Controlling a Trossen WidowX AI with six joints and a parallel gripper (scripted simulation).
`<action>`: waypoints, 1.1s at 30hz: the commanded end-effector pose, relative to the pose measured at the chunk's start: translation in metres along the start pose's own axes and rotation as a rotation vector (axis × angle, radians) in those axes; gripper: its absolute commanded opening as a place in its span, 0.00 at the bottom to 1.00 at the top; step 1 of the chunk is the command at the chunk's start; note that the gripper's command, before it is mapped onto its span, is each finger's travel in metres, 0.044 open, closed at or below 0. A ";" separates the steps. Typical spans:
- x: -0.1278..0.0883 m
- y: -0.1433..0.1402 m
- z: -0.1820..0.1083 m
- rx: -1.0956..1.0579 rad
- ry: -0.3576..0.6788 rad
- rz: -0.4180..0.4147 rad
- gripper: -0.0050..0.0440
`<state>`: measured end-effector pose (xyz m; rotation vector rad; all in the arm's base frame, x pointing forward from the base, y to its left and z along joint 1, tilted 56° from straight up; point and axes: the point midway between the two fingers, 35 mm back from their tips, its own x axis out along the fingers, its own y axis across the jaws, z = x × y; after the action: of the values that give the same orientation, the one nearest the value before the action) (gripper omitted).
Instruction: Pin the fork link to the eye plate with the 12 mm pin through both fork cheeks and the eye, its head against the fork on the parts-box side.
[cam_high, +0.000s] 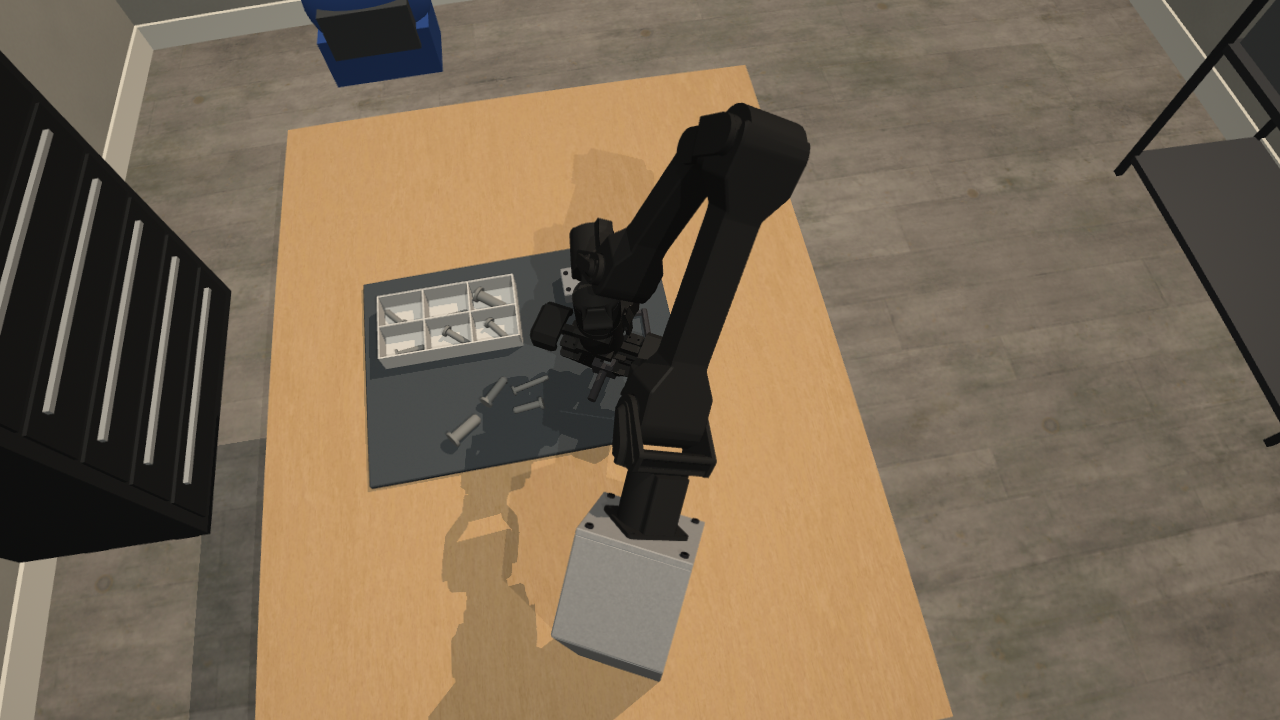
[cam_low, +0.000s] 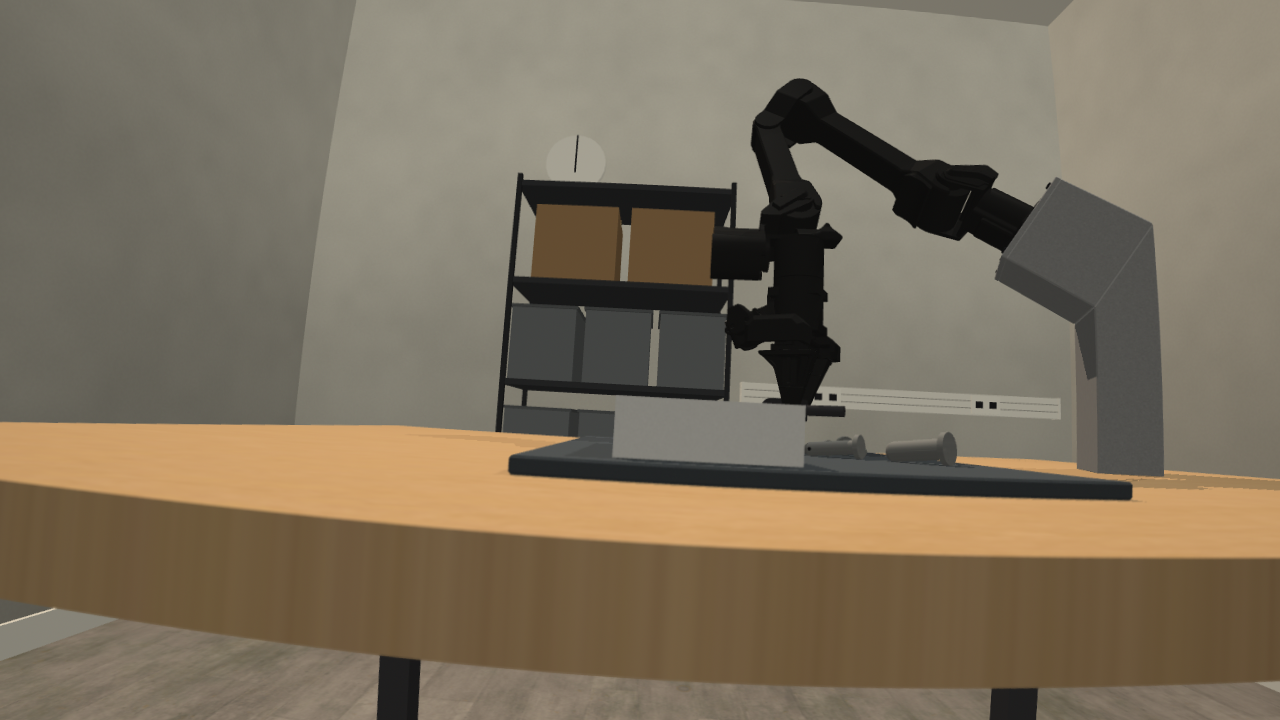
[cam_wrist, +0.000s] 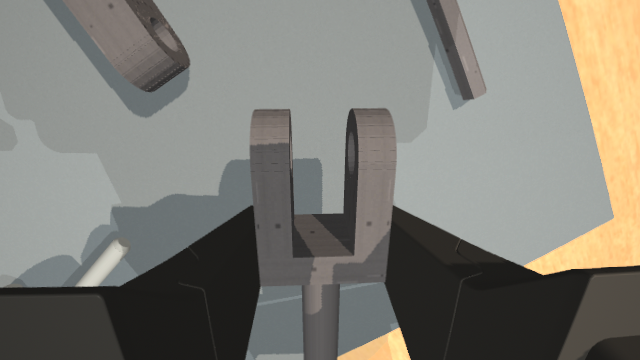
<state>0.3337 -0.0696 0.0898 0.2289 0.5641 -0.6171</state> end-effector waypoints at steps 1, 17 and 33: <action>-0.004 0.001 0.004 0.007 -0.013 0.008 0.00; -0.004 0.001 0.004 0.007 -0.013 0.008 0.00; 0.003 0.045 0.031 -0.541 -0.008 0.002 0.00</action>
<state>0.3697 -0.0496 0.1128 -0.2032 0.6727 -0.4670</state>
